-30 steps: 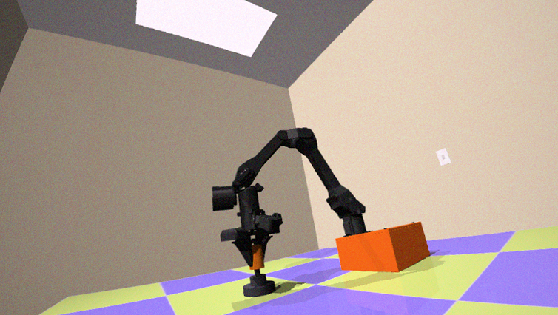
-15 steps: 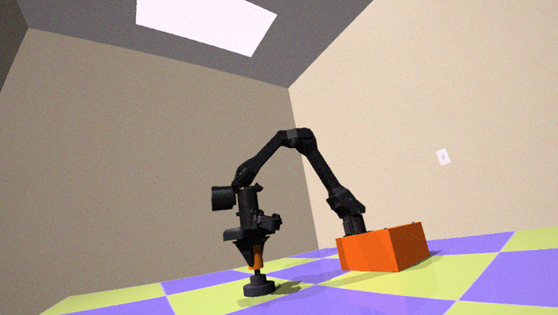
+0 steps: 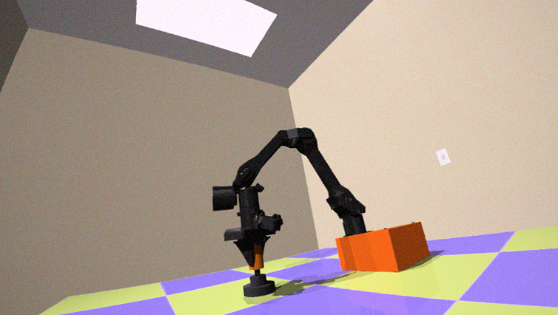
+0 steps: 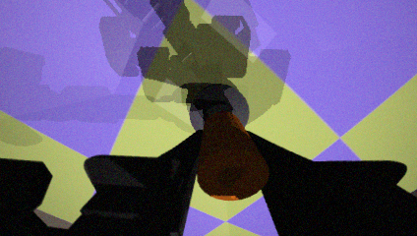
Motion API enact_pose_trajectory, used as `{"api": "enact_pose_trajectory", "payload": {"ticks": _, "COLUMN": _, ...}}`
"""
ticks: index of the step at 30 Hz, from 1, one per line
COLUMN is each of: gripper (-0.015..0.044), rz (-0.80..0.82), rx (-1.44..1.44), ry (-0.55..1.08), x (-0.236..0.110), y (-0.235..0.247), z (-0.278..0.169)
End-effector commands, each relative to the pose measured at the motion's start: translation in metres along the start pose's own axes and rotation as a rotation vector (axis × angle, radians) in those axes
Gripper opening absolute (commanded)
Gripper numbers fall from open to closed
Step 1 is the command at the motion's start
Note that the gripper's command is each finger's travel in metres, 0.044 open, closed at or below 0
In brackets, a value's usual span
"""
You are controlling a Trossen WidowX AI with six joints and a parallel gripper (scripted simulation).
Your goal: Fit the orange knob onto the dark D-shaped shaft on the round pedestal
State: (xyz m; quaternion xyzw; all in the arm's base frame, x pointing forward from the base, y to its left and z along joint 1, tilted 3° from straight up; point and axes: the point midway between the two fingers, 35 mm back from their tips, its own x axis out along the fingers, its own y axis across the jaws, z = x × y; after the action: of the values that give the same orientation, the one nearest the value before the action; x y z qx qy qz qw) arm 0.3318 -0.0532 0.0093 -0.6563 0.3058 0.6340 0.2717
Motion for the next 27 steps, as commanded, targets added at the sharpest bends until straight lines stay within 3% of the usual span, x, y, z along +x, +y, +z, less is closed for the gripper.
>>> {"api": "enact_pose_trajectory", "payload": {"ticks": 1, "gripper": 0.0000, "rz": 0.003, "rx": -0.005, "ry": 0.001, "x": 0.0005, "y": 0.0014, "z": 0.0010}}
{"api": "enact_pose_trajectory", "payload": {"ticks": 12, "gripper": 0.0000, "rz": 0.003, "rx": -0.005, "ry": 0.001, "x": -0.0047, "y": 0.0010, "z": 0.0004}}
{"api": "enact_pose_trajectory", "payload": {"ticks": 19, "gripper": 0.0000, "rz": 0.003, "rx": -0.204, "ry": 0.001, "x": -0.0058, "y": 0.0002, "z": -0.0005}}
{"api": "enact_pose_trajectory", "payload": {"ticks": 27, "gripper": 0.0000, "rz": 0.003, "rx": -0.214, "ry": 0.001, "x": -0.0035, "y": -0.0033, "z": -0.0041}}
